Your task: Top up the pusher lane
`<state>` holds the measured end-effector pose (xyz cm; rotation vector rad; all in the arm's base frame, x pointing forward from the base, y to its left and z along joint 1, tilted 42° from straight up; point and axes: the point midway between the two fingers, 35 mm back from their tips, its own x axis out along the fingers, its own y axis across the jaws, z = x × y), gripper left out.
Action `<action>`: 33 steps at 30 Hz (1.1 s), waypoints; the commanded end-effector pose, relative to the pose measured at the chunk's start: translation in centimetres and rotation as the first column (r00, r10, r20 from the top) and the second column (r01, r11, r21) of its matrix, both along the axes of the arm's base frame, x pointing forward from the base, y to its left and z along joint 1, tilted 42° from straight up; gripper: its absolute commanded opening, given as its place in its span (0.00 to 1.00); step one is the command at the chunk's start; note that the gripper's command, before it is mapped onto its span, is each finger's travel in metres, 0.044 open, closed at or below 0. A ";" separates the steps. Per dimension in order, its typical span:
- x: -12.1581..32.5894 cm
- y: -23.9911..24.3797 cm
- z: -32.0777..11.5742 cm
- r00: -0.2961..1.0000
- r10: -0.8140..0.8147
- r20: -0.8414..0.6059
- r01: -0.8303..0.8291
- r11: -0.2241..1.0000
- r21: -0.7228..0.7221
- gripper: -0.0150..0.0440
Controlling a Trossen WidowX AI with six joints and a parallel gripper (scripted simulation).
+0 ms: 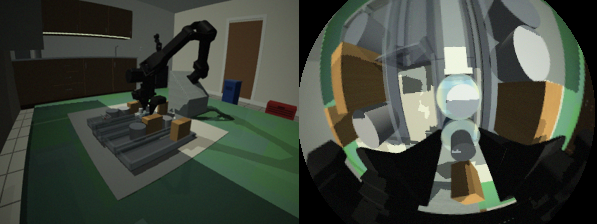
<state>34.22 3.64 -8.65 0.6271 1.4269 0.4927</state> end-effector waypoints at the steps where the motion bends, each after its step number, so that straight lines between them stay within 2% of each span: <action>1: 0.1 0.0 0.1 1.000 0.001 0.015 -0.001 1.000 0.004 0.25; 15: -0.2 0.0 0.0 1.000 0.001 0.015 -0.001 1.000 0.004 0.25; 26: -0.2 0.0 -0.1 1.000 0.001 0.015 -0.001 1.000 0.004 0.74; 33: -0.3 -0.8 0.8 1.000 0.001 0.015 -0.001 1.000 0.003 0.76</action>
